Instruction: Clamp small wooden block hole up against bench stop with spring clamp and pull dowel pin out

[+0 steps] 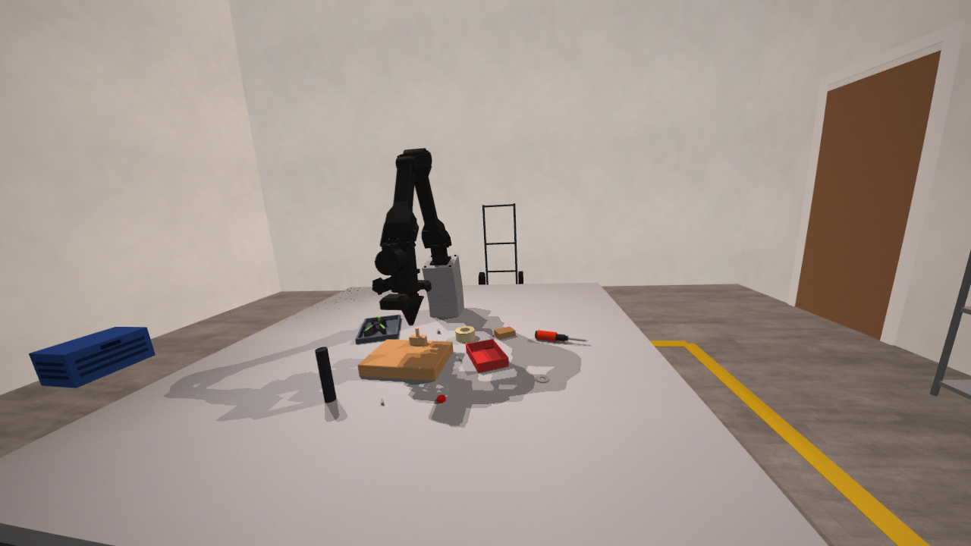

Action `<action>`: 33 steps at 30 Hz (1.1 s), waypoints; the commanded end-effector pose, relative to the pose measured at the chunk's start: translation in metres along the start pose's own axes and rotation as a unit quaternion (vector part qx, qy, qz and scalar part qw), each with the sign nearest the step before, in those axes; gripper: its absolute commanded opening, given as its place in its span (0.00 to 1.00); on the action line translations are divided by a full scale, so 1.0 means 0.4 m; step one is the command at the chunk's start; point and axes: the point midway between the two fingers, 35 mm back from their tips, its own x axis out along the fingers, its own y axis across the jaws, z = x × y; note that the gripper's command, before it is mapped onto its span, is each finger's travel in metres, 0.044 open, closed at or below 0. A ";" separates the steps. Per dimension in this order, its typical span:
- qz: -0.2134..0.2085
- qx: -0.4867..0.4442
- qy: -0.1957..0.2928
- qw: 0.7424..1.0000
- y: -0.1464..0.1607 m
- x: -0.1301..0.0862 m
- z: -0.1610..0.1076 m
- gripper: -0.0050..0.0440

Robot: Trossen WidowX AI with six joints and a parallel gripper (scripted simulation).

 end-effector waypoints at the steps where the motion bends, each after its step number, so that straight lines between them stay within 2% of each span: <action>1: 0.000 0.000 0.000 1.000 0.000 0.001 0.000 0.10; 33: -0.002 0.000 0.001 1.000 0.004 0.100 -0.001 0.10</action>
